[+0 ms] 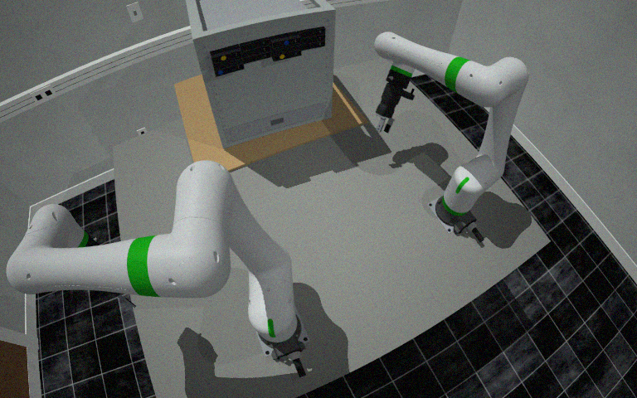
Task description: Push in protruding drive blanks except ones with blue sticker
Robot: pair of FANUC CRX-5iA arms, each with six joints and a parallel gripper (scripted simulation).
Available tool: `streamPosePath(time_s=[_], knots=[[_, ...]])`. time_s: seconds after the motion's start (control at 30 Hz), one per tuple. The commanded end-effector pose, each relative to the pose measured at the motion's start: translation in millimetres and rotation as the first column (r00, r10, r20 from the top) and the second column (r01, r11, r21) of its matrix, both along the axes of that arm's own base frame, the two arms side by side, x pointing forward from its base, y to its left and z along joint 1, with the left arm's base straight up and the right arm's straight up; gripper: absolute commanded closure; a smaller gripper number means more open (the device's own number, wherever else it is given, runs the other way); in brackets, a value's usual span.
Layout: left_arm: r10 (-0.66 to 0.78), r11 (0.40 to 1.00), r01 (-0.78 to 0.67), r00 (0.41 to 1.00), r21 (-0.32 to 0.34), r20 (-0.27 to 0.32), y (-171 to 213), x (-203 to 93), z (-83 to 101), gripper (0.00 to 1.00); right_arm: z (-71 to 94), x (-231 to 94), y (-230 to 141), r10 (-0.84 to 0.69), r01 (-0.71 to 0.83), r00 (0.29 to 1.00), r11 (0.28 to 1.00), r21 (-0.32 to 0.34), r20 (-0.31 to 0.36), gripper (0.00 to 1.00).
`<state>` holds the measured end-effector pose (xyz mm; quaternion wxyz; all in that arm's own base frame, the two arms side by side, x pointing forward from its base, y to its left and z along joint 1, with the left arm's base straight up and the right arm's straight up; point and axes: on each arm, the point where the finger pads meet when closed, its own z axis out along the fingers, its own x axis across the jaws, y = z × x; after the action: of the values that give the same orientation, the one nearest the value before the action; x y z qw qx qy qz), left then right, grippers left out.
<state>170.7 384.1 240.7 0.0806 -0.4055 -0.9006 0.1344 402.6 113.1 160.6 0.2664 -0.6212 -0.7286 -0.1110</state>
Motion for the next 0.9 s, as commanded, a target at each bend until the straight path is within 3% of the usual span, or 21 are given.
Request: streamPosePath(time_s=[0.0,0.03,0.13,0.43,0.53,0.6,0.87], knots=[[0.165,0.985,-0.167,0.985,0.045,0.049,24.6,-30.4,7.2,0.00,13.1,10.6,-21.9,0.000,0.002,1.000,0.994,-0.107,0.019,0.00],[0.165,0.985,-0.167,0.985,0.045,0.049,24.6,-30.4,7.2,0.00,13.1,10.6,-21.9,0.000,0.002,1.000,0.994,-0.107,0.019,0.00],[0.309,0.945,-0.316,0.947,0.082,0.087,42.9,-61.5,14.4,0.00,29.1,22.1,-40.4,-0.011,0.020,0.999,0.981,-0.192,0.049,0.00],[0.601,0.765,-0.626,0.778,0.148,0.184,76.1,-141.4,33.7,0.00,79.2,51.0,-82.7,-0.049,0.102,0.988,0.920,-0.378,0.148,0.00],[0.656,0.709,-0.687,0.726,0.159,0.208,81.6,-160.9,38.7,0.00,93.6,57.9,-92.4,-0.060,0.130,0.982,0.900,-0.417,0.177,0.00],[0.656,0.709,-0.687,0.726,0.159,0.208,81.6,-160.9,38.7,0.00,93.6,57.9,-92.4,-0.060,0.130,0.982,0.900,-0.417,0.177,0.00],[0.732,0.612,-0.772,0.636,0.174,0.245,88.6,-192.5,46.9,0.00,120.3,69.0,-108.2,-0.080,0.185,0.969,0.860,-0.475,0.232,0.00]])
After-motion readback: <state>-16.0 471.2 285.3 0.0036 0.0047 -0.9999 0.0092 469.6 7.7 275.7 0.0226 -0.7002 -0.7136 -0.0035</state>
